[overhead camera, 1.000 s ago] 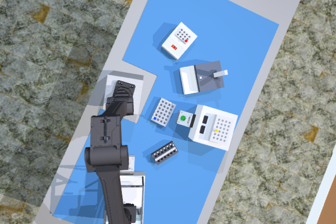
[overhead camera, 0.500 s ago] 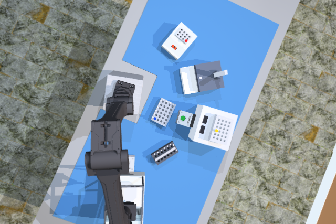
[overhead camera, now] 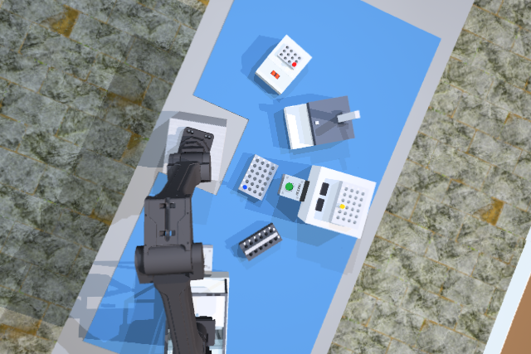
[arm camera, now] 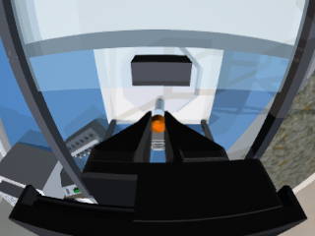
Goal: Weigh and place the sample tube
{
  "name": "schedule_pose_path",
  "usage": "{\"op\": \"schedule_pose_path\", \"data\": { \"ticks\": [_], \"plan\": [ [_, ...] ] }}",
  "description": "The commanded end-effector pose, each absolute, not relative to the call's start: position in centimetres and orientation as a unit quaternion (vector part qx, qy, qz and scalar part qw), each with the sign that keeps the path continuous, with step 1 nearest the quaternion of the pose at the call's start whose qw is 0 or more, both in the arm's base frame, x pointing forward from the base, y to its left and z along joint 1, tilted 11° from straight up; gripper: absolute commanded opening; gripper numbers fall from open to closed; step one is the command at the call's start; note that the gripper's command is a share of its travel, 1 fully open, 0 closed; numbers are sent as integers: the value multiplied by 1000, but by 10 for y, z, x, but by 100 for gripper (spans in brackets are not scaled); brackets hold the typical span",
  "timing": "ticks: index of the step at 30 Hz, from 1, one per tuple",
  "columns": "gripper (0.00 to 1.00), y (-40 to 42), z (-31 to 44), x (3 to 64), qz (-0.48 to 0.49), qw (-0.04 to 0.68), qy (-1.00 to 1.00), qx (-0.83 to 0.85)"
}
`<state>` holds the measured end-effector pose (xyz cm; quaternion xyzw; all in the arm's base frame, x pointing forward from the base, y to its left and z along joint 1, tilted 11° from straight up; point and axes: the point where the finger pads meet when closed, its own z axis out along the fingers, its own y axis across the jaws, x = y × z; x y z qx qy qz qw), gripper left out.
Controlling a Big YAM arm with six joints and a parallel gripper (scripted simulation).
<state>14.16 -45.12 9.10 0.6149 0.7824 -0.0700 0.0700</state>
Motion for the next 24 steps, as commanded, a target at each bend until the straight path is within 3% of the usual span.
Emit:
{"op": "schedule_pose_path", "data": {
  "ticks": [1,24],
  "plan": [
    [9,-453,79,138,-67,68,784,613],
    [9,-459,46,138,-68,69,784,613]
  ]
}}
